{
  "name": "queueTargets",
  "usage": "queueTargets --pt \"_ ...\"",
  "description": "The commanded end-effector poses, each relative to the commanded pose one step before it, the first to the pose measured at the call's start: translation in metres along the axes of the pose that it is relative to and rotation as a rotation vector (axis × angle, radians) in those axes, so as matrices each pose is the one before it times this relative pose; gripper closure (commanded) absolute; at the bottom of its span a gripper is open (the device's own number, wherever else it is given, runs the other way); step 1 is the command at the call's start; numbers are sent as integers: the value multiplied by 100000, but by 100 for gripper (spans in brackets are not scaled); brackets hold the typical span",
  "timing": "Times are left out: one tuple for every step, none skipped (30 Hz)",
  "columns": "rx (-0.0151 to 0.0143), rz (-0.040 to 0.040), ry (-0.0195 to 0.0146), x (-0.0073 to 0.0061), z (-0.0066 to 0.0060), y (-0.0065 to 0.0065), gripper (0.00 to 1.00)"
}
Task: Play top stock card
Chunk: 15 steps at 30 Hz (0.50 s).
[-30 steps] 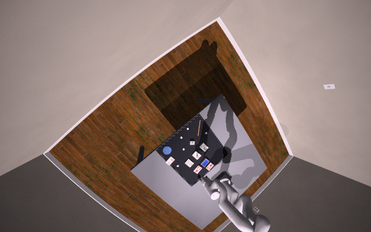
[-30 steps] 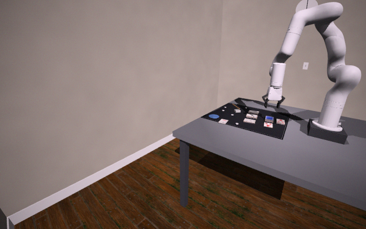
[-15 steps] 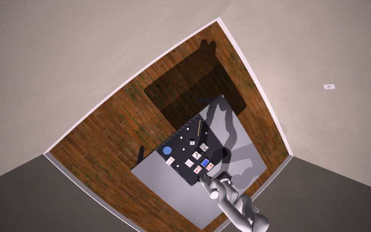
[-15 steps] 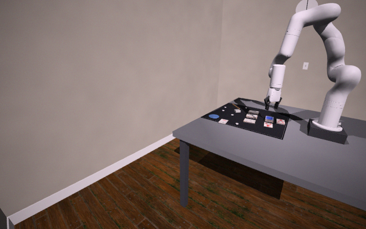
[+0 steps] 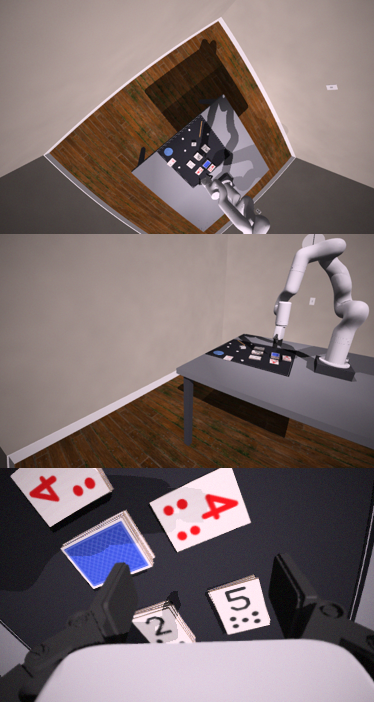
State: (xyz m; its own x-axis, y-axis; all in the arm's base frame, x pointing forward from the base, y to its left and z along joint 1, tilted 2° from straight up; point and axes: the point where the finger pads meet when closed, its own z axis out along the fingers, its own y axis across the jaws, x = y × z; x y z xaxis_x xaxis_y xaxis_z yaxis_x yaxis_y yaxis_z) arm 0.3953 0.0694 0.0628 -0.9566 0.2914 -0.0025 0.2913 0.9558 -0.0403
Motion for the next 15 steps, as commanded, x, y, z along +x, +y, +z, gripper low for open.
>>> queueTargets --pt "-48 -11422 -209 -90 249 24 0" --pt "13 -5505 -13 -2 146 -10 0" --pt "6 -2766 -6 0 73 -5 0" --pt "2 -1000 -2 0 27 -2 0" --pt "8 -5247 -9 1 139 -9 0" --pt "3 -2742 -4 1 73 -4 0" --pt "1 -1339 -2 1 36 -2 0" --pt "3 -4820 -6 3 128 -7 0" --pt "0 0 0 0 0 0 0" --pt "0 0 0 0 0 0 0" --pt "1 -4528 -5 3 120 -6 0" --pt "-2 -5685 -5 5 151 -6 0" --pt "-2 -2449 -2 3 65 -2 0" --pt "-1 -1196 -1 1 32 -1 0" --pt "-7 -5072 -4 6 135 -4 0"
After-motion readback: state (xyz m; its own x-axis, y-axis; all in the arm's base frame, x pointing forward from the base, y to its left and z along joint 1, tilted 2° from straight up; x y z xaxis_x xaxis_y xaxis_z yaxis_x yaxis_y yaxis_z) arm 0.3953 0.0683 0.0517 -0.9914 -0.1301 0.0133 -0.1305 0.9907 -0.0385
